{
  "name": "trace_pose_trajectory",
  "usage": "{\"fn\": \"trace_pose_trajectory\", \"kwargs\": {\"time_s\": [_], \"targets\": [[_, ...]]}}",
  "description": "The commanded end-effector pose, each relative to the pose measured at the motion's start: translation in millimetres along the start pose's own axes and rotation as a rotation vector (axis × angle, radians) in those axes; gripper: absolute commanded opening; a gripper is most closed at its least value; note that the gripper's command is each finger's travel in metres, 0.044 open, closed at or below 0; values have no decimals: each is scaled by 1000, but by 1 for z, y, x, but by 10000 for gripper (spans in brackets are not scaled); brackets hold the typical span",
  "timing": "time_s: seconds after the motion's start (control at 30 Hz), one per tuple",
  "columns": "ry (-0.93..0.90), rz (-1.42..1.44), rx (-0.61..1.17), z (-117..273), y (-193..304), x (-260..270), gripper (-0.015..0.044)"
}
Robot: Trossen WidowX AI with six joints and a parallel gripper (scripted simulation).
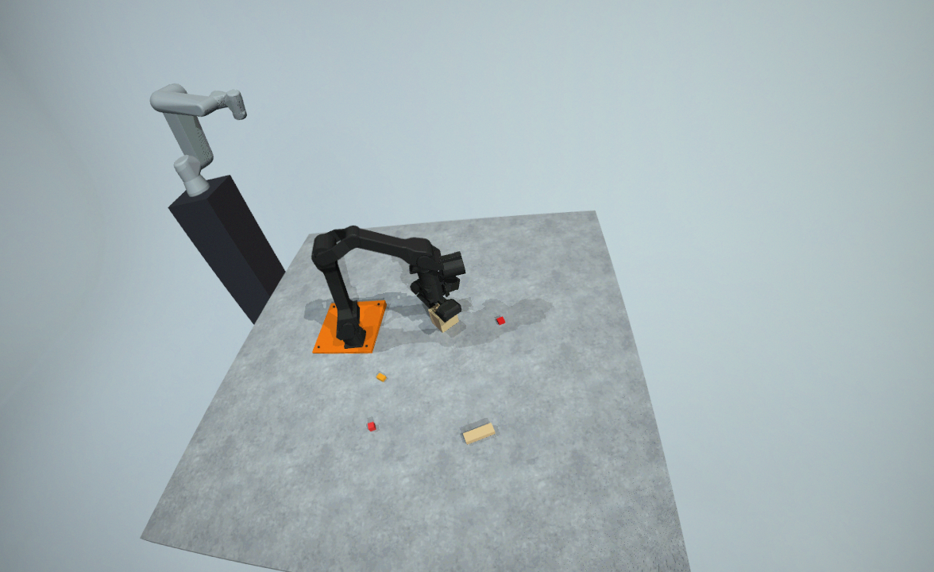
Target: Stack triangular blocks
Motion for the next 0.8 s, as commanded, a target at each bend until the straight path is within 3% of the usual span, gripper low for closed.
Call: {"fn": "trace_pose_trajectory", "kwargs": {"time_s": [0.0,0.17,0.7,0.77], "targets": [[0,0,0,0,0,0,0],[-2,-4,-3,0,0,0,0],[0,0,0,0,0,0,420],[0,0,0,0,0,0,440]]}}
Point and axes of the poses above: the point midway between the two fingers, 35 mm back from their tips, its own z axis back along the fingers, its own x axis across the jaws, y = z × x, the point moved 9 cm from there along z, back along the fingers, and after that the axes turned 7 degrees about z, right-handed, at the moved point
